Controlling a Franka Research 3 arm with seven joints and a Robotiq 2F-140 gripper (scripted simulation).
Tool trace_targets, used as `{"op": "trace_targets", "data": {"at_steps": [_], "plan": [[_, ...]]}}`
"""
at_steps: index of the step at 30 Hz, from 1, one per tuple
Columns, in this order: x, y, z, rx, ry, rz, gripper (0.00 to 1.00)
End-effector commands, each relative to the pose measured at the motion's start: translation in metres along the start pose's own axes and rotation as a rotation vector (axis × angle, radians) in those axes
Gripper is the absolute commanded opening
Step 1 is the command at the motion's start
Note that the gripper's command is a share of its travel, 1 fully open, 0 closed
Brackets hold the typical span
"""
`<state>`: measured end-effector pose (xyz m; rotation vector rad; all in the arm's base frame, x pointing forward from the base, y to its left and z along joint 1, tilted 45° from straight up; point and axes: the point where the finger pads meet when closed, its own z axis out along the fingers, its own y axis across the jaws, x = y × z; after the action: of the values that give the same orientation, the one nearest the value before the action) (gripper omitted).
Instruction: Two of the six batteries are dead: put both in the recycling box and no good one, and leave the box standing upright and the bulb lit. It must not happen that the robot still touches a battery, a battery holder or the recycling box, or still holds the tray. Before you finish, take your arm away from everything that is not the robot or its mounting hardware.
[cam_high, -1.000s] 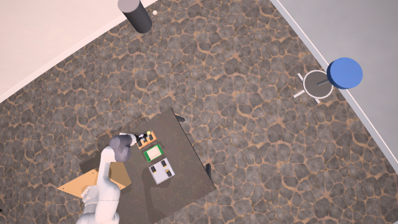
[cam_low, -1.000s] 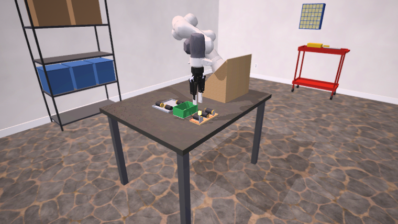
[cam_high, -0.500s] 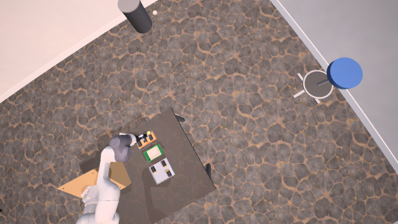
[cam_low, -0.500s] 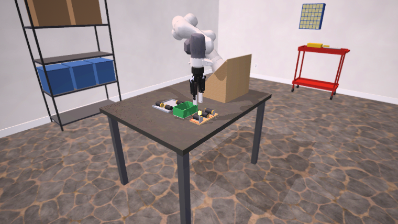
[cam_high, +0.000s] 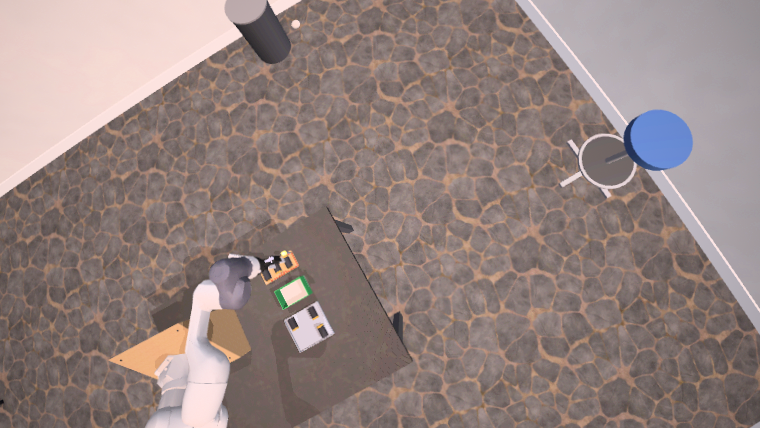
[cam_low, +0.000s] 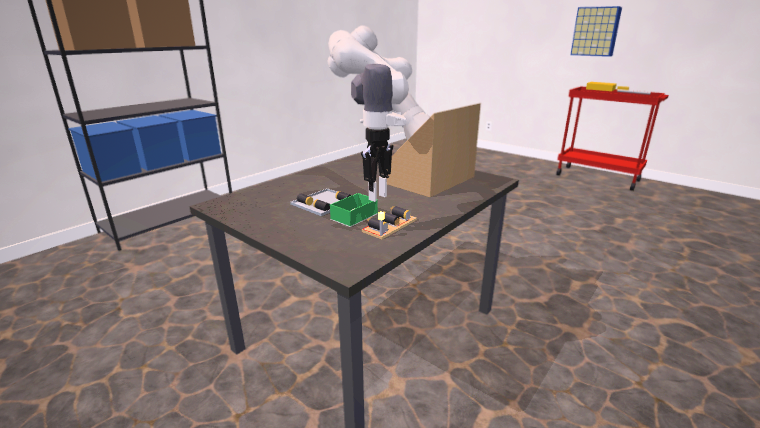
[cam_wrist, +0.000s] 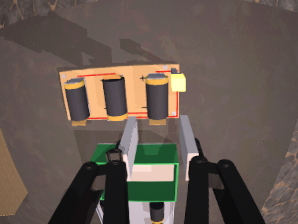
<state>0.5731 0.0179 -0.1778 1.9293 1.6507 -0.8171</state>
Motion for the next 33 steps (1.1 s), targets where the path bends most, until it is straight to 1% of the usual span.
{"op": "trace_targets", "data": {"at_steps": [1, 3, 4, 5, 33], "plan": [[-0.001, -0.002, 0.025, 0.004, -0.001, 0.0, 0.29], [-0.001, -0.002, 0.049, 0.004, -0.001, 0.0, 0.29], [-0.001, -0.002, 0.057, 0.004, -0.001, 0.0, 0.29], [-0.001, -0.002, 0.06, 0.004, -0.001, 0.0, 0.29], [-0.001, -0.002, 0.061, 0.004, -0.001, 0.0, 0.29]]}}
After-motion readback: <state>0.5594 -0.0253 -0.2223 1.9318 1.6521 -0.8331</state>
